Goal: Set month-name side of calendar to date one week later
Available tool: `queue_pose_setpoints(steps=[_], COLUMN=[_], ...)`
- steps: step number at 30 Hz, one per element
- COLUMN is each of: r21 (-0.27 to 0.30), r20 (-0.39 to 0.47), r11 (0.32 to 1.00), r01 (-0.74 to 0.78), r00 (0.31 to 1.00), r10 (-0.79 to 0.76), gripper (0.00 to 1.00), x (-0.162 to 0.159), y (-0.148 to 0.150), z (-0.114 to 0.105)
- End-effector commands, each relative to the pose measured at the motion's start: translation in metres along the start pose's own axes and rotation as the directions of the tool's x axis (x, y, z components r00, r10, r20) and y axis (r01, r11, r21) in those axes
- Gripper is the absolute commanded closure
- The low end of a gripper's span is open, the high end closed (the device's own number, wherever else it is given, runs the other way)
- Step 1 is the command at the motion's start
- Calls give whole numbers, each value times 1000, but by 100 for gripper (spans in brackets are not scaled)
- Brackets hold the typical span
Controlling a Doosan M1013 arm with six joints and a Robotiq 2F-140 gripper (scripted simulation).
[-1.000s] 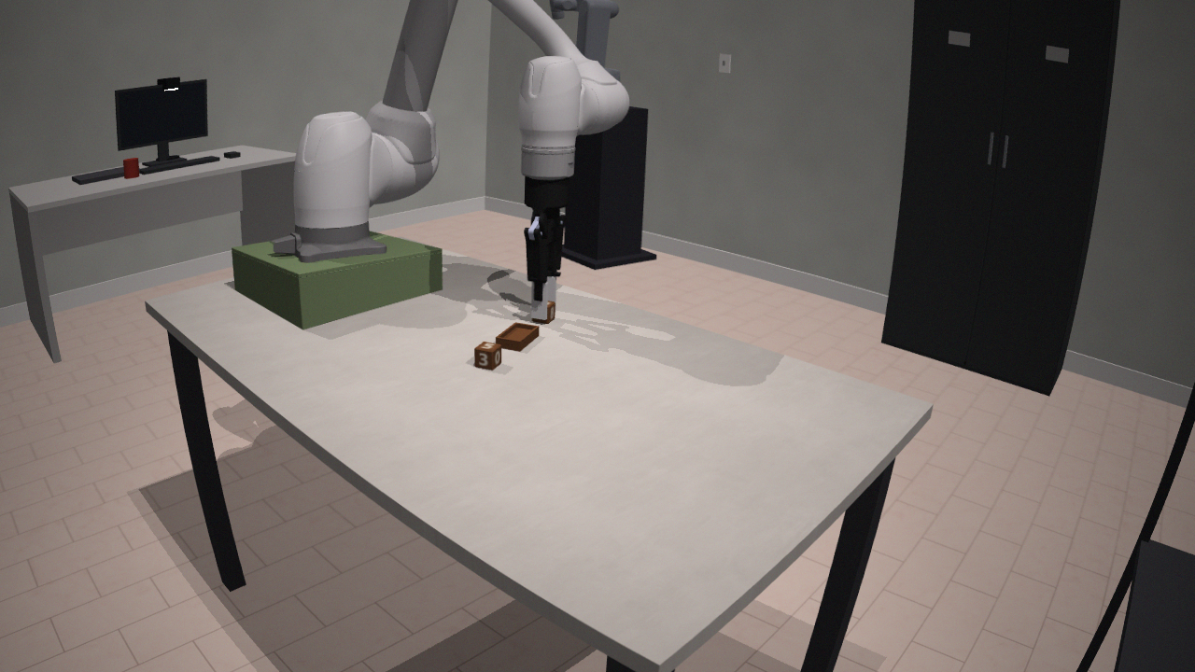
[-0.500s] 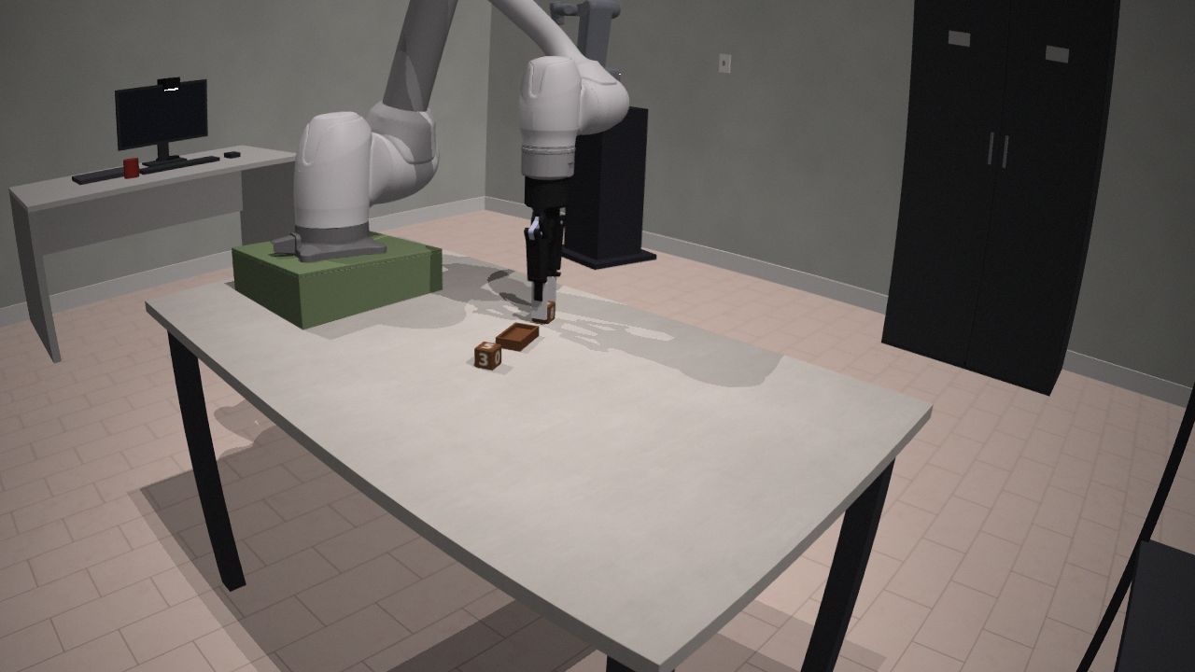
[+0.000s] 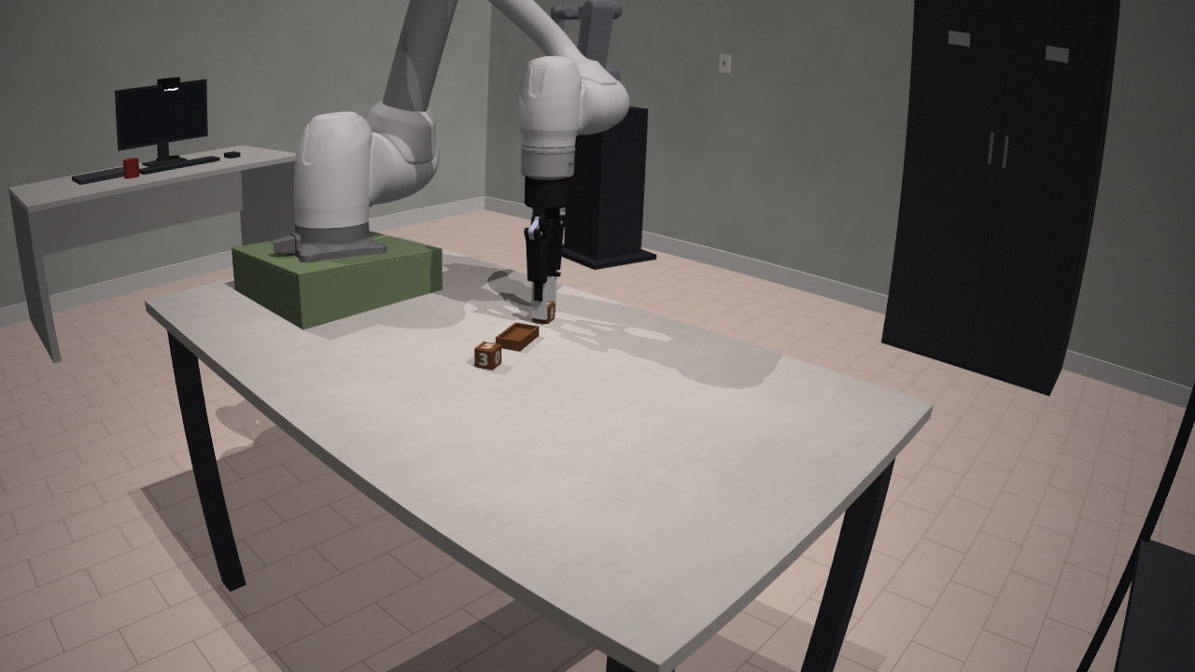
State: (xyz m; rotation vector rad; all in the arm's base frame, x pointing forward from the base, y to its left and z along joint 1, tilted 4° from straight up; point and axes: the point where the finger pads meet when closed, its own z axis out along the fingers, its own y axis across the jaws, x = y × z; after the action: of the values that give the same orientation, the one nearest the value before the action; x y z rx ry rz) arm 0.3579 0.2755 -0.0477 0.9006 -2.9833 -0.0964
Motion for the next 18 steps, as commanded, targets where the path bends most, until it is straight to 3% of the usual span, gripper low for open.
queue_pose_setpoints(steps=[1, 18], r21=[0, 0], r20=[0, 0], r11=[1000, 1000], r01=[0, 0], r00=[1000, 1000], r10=[0, 0], gripper=[75, 72], x=[0, 0], y=[0, 0], z=[0, 0])
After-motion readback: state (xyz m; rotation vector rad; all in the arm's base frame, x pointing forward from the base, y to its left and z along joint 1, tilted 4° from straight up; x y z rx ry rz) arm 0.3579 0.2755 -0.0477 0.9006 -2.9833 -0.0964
